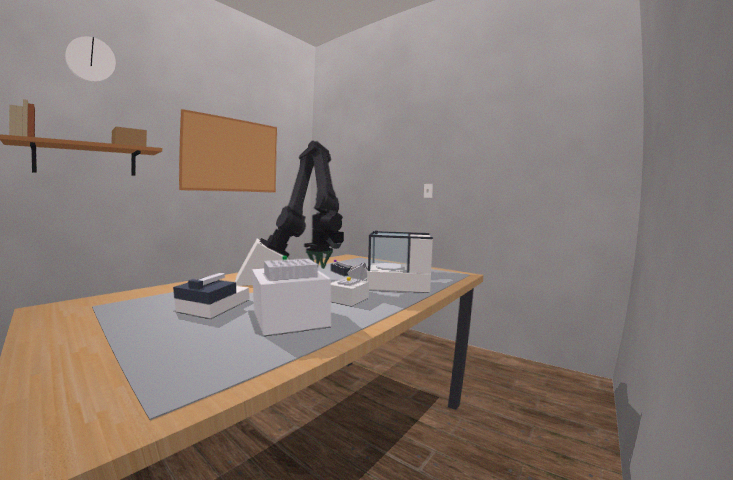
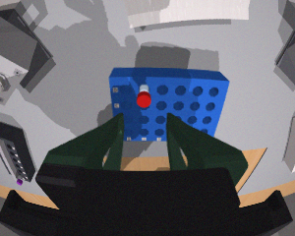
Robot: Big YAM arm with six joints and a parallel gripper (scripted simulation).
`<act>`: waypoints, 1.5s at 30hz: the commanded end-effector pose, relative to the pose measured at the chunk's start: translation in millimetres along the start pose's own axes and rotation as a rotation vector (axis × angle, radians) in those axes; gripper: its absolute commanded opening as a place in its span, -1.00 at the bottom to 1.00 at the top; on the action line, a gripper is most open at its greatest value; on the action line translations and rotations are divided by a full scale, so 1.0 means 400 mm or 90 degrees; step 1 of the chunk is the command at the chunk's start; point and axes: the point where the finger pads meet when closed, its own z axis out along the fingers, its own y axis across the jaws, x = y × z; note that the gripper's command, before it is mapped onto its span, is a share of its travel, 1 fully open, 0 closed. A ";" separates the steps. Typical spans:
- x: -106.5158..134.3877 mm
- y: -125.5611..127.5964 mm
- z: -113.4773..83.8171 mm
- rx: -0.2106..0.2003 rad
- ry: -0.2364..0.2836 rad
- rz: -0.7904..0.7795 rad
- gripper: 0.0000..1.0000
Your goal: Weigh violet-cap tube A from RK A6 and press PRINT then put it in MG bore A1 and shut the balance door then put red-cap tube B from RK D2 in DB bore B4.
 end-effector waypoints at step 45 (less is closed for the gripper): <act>-0.005 0.002 0.088 0.000 -0.002 0.005 -0.28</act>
